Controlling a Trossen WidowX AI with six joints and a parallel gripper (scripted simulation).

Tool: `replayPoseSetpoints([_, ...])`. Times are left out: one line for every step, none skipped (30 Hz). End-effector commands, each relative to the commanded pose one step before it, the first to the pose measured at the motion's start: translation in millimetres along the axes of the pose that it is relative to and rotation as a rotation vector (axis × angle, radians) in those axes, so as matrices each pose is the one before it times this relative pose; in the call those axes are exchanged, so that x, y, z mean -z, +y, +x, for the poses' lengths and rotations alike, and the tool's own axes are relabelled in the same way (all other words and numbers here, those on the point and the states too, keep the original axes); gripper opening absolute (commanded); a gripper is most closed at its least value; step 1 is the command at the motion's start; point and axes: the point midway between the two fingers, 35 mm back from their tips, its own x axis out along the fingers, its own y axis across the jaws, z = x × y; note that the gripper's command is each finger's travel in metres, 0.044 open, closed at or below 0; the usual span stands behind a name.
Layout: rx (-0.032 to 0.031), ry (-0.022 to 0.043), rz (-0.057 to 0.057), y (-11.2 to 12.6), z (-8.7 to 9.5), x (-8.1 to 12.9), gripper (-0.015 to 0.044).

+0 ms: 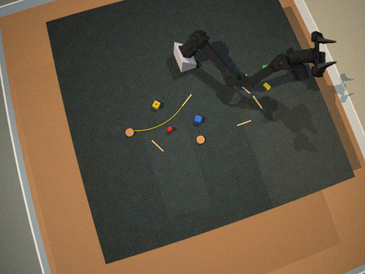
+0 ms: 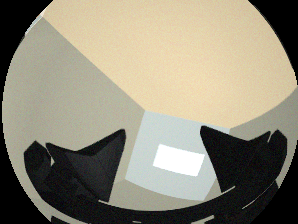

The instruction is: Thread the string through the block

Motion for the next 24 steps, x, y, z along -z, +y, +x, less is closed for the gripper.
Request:
replayPoseSetpoints([0.00000, 0.00000, 0.0000, 0.00, 0.00, 0.00, 0.0426])
replayPoseSetpoints([0.00000, 0.00000, 0.0000, 0.00, 0.00, 0.00, 0.0440])
replayPoseSetpoints([0.00498, 0.00203, 0.0040, -2.52, 0.50, 1.04, 0.0440])
replayPoseSetpoints([0.01495, 0.00606, 0.0120, -7.54, 1.48, 3.13, 0.0440])
replayPoseSetpoints([0.02498, 0.00999, 0.0199, -12.55, 2.44, 5.18, 0.0440])
replayPoseSetpoints([0.03013, 0.01181, 0.0238, -15.07, 2.95, 6.10, 0.0440])
replayPoseSetpoints([0.02824, 0.01194, 0.0164, -15.00, 3.04, 4.80, 0.0440])
replayPoseSetpoints([0.02701, 0.01241, 0.0123, -14.85, 3.14, 4.25, 0.0440])
replayPoseSetpoints([0.02289, 0.01153, 0.0082, -12.96, 2.90, 3.49, 0.0440])
replayPoseSetpoints([0.01326, 0.00805, 0.0006, -8.23, 1.98, 1.68, 0.0440])
replayPoseSetpoints([0.01519, 0.00977, 0.0007, -9.49, 2.34, 2.15, 0.0440])
replayPoseSetpoints([0.01485, 0.01020, 0.0005, -9.38, 2.40, 2.33, 0.0440])
replayPoseSetpoints([0.02084, 0.00256, 0.0035, -7.19, 1.35, 2.82, 0.0440])
replayPoseSetpoints([0.03145, 0.00394, 0.0050, -10.80, 2.03, 4.26, 0.0440])
replayPoseSetpoints([0.03392, 0.00436, 0.0049, -11.57, 2.23, 4.59, 0.0440])
replayPoseSetpoints([0.02896, 0.00855, 0.0027, -11.71, 2.80, 4.33, 0.0440])
replayPoseSetpoints([0.02729, 0.01028, 0.0018, -11.65, 3.06, 4.39, 0.0440])
replayPoseSetpoints([0.02160, 0.01147, 0.0006, -10.23, 3.05, 3.95, 0.0440])
replayPoseSetpoints([0.01309, 0.01286, -0.0010, -8.20, 2.97, 3.21, 0.0440])
replayPoseSetpoints([0.01275, 0.01323, -0.0010, -8.08, 3.02, 3.39, 0.0440])
replayPoseSetpoints([0.01222, 0.01359, -0.0011, -7.90, 3.05, 3.54, 0.0440])
replayPoseSetpoints([0.01175, 0.01393, -0.0011, -7.73, 3.09, 3.69, 0.0440])
replayPoseSetpoints([0.01548, 0.01707, 0.0004, -9.38, 3.14, 4.88, 0.0440])
replayPoseSetpoints([0.01866, 0.02208, 0.0003, -11.45, 3.98, 6.43, 0.0440])
